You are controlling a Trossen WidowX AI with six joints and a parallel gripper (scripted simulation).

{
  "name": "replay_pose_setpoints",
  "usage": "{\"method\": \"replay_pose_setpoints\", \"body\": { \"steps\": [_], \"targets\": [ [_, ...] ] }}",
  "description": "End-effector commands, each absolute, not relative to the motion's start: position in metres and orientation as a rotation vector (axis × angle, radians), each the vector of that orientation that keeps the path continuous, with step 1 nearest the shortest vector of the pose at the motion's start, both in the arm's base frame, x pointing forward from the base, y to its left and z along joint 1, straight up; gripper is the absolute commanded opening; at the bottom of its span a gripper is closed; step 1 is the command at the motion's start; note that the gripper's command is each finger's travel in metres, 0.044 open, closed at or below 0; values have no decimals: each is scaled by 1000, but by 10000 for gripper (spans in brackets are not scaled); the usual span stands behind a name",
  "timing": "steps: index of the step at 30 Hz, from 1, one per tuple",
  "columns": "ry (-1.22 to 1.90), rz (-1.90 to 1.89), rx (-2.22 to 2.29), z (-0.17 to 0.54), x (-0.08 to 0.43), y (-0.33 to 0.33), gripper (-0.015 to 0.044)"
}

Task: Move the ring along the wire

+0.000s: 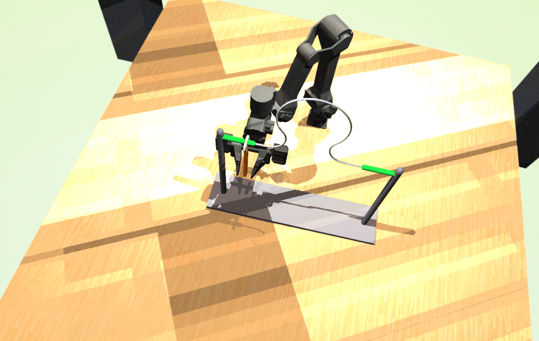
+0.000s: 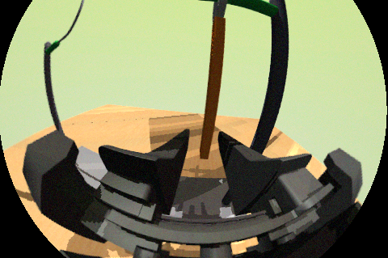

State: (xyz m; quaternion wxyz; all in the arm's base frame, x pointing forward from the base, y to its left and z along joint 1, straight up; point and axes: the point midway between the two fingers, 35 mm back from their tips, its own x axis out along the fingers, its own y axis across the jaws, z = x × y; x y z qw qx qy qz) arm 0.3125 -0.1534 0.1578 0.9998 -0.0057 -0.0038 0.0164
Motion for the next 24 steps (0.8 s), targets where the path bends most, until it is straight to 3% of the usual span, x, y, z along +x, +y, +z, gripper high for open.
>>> {"method": "replay_pose_setpoints", "body": {
  "steps": [1,24],
  "targets": [
    [-14,29,-13,160,322,-154,160],
    [-14,29,-13,160,326,-153,160]
  ]
}}
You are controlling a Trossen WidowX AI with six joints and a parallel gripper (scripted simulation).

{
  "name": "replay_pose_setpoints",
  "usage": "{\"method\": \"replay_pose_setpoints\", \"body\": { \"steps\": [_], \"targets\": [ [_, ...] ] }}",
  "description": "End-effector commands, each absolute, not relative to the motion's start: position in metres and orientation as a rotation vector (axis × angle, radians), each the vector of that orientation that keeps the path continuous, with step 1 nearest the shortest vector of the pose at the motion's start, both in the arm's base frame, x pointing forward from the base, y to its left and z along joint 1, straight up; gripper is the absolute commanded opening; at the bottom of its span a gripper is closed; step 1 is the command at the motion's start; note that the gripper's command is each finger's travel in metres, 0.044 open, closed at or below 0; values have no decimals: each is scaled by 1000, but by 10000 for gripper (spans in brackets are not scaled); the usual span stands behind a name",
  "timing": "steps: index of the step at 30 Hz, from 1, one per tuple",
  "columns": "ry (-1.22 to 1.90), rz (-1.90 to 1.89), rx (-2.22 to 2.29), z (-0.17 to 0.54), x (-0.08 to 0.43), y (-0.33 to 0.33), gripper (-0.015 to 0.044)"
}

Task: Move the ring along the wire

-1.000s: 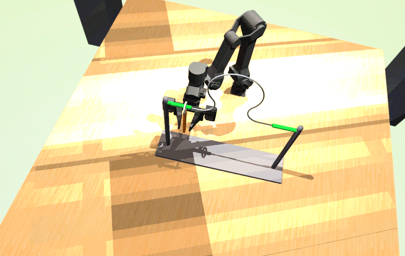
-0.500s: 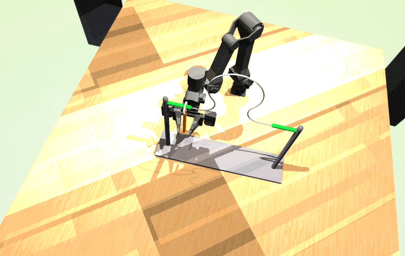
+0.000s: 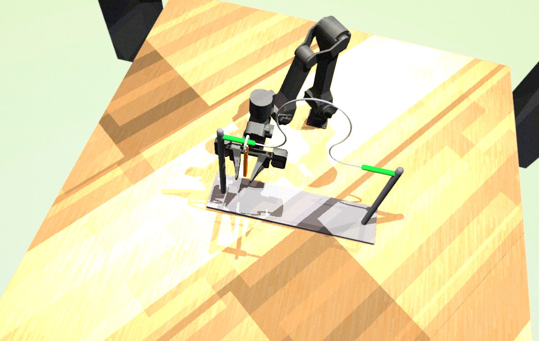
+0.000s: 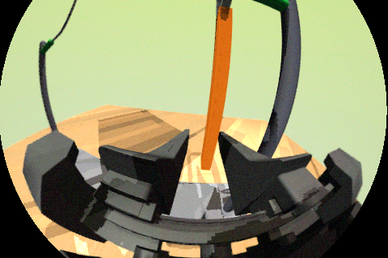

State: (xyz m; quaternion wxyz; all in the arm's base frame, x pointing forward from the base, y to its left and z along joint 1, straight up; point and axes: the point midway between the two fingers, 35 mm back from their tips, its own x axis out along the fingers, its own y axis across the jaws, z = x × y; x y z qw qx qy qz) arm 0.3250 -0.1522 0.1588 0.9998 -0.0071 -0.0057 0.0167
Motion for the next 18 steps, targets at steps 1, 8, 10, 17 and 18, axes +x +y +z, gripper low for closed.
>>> {"method": "replay_pose_setpoints", "body": {
  "steps": [1,8,10,17,18],
  "targets": [
    [-14,29,-13,160,326,-153,160],
    [-14,29,-13,160,326,-153,160],
    [-14,29,-13,160,326,-153,160],
    [-12,33,-15,159,325,-152,22],
    [-12,33,-15,159,325,-152,15]
  ]
}}
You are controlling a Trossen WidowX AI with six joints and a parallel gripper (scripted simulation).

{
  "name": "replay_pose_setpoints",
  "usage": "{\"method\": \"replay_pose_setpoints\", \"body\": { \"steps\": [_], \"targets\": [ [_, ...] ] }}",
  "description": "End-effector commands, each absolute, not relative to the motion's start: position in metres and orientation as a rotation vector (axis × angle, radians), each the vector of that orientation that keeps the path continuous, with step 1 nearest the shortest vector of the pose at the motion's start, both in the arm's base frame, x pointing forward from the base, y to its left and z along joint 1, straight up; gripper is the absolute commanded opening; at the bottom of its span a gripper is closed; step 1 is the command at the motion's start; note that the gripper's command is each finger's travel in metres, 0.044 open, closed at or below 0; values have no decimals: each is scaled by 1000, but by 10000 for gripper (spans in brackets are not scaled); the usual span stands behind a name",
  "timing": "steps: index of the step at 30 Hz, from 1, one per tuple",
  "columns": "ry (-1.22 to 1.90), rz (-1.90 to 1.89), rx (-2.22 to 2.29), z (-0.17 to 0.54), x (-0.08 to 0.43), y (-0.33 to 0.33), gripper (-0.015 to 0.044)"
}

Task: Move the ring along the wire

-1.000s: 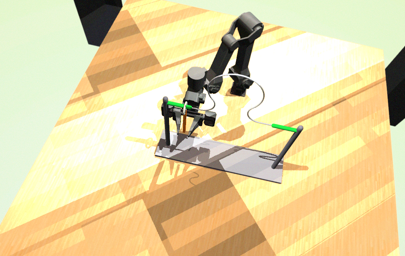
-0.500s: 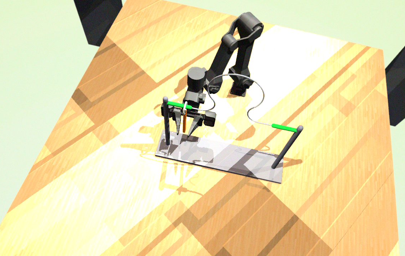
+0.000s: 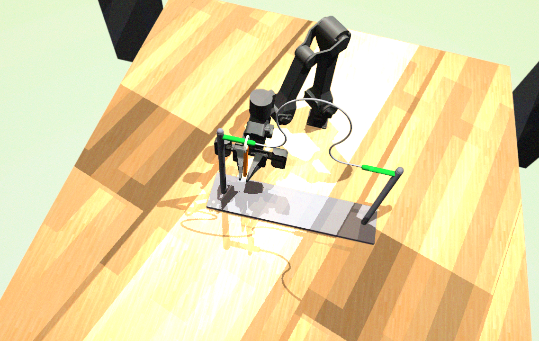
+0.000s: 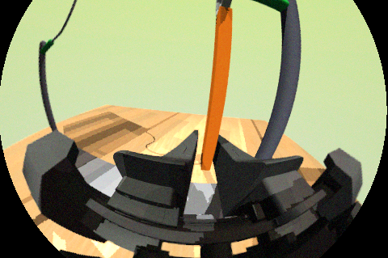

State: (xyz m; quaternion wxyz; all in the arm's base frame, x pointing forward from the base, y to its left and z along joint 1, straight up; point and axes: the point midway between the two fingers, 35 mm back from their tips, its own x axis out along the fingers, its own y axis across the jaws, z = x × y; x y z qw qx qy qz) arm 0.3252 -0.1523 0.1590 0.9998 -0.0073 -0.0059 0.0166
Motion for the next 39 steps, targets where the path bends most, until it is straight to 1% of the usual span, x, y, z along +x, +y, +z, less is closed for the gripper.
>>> {"method": "replay_pose_setpoints", "body": {
  "steps": [1,6,7,39],
  "targets": [
    [-12,33,-15,159,325,-152,-11],
    [-12,33,-15,159,325,-152,-142],
    [-12,33,-15,159,325,-152,-150],
    [-12,30,-16,168,325,-153,-150]
  ]
}}
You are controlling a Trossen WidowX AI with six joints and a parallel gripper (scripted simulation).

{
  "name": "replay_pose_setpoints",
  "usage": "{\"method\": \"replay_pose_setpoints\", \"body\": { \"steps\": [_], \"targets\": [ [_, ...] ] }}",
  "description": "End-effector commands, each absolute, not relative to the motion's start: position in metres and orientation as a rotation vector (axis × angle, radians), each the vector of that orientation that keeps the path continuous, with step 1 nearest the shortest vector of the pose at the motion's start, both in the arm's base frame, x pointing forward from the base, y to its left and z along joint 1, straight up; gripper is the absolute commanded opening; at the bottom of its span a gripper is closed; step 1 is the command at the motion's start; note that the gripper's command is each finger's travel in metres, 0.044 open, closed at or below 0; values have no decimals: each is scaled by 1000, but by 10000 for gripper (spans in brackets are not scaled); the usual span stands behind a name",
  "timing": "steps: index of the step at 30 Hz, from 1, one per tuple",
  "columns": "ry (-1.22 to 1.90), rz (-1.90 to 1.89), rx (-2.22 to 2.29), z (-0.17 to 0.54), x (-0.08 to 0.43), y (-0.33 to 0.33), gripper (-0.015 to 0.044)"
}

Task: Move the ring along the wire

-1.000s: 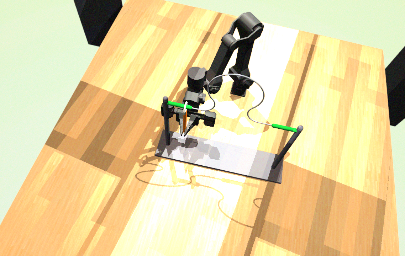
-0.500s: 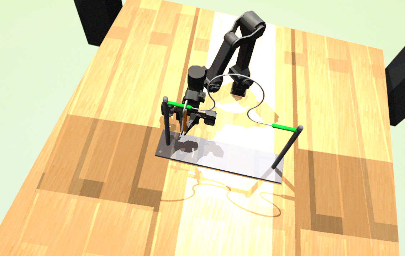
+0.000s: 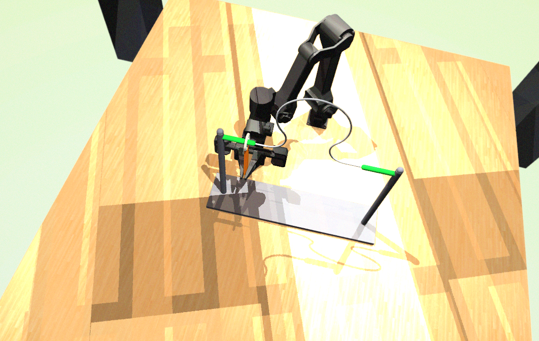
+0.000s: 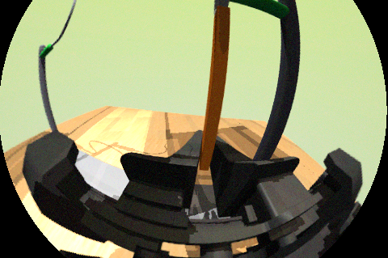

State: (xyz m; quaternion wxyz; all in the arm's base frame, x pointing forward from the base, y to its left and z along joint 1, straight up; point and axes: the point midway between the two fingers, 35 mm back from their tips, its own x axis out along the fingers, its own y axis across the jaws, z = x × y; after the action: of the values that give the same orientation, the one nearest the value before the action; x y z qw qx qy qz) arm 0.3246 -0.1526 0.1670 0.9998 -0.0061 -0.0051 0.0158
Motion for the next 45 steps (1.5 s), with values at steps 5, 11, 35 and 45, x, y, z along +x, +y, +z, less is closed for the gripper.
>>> {"method": "replay_pose_setpoints", "body": {
  "steps": [5,11,35,45],
  "targets": [
    [-12,30,-16,168,325,-153,-150],
    [-12,30,-16,168,325,-152,-150],
    [-12,31,-4,168,325,-127,-150],
    [-12,32,30,168,324,-113,-150]
  ]
}}
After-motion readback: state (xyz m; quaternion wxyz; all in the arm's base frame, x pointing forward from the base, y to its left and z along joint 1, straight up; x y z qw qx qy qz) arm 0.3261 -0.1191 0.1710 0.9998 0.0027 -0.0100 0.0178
